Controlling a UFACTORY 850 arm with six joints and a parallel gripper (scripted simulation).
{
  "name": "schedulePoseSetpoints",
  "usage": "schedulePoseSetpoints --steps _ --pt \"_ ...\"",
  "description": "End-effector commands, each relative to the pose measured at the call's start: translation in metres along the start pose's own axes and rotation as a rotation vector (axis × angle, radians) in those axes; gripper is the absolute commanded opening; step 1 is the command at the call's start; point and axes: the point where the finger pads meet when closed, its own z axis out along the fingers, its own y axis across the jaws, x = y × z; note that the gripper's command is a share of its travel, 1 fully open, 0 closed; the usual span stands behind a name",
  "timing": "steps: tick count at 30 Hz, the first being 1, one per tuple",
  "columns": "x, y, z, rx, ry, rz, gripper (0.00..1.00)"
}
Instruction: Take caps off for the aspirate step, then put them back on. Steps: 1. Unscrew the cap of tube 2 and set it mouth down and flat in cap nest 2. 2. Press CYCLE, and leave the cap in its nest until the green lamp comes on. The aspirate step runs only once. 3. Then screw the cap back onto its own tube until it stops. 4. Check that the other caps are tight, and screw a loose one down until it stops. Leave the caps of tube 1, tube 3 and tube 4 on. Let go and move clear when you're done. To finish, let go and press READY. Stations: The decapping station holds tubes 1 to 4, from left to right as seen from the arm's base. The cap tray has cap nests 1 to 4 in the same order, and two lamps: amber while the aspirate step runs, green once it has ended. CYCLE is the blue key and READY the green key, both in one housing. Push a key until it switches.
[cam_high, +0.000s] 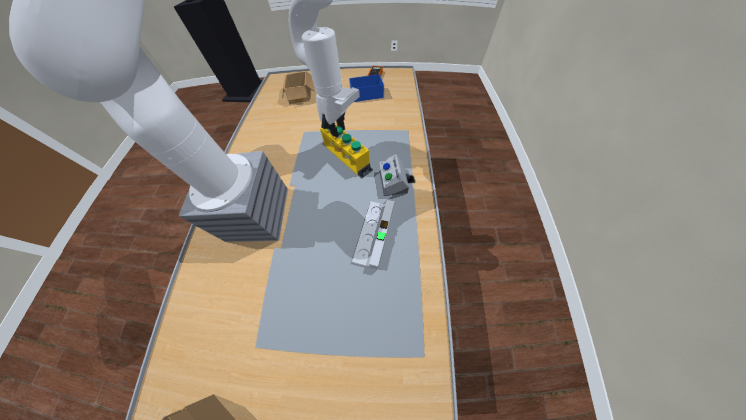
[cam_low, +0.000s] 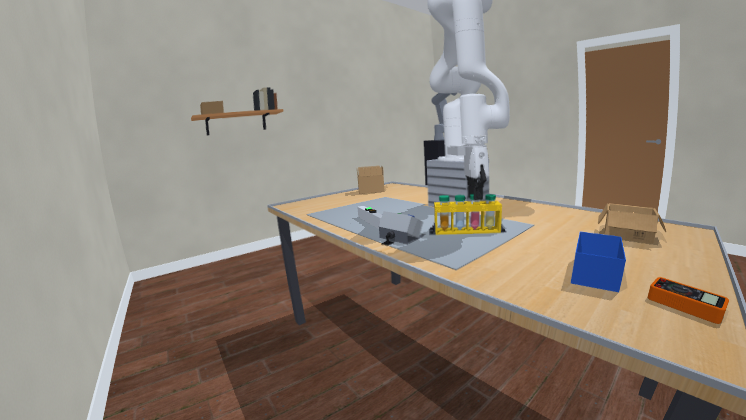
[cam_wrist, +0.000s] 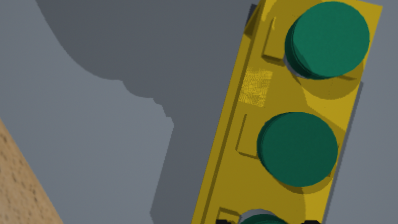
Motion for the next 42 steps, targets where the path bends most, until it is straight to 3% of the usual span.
schedulePoseSetpoints --steps 1,16,25,26,38,42 --pt "0.0002 -0.0007 -0.0002 0.002 -0.001 0.078 0.00" --pt "0.0002 -0.0007 0.0006 0.001 -0.001 0.578 0.00" --pt "0.0002 -0.0007 0.0007 0.001 -0.001 0.664 0.00" --pt "0.0002 -0.0007 0.0007 0.001 -0.002 0.664 0.46" --pt "0.0002 -0.0007 0.0007 0.001 -0.002 0.664 0.46" --pt "0.0001 -0.0007 -0.0003 0.001 -0.002 0.504 0.46"
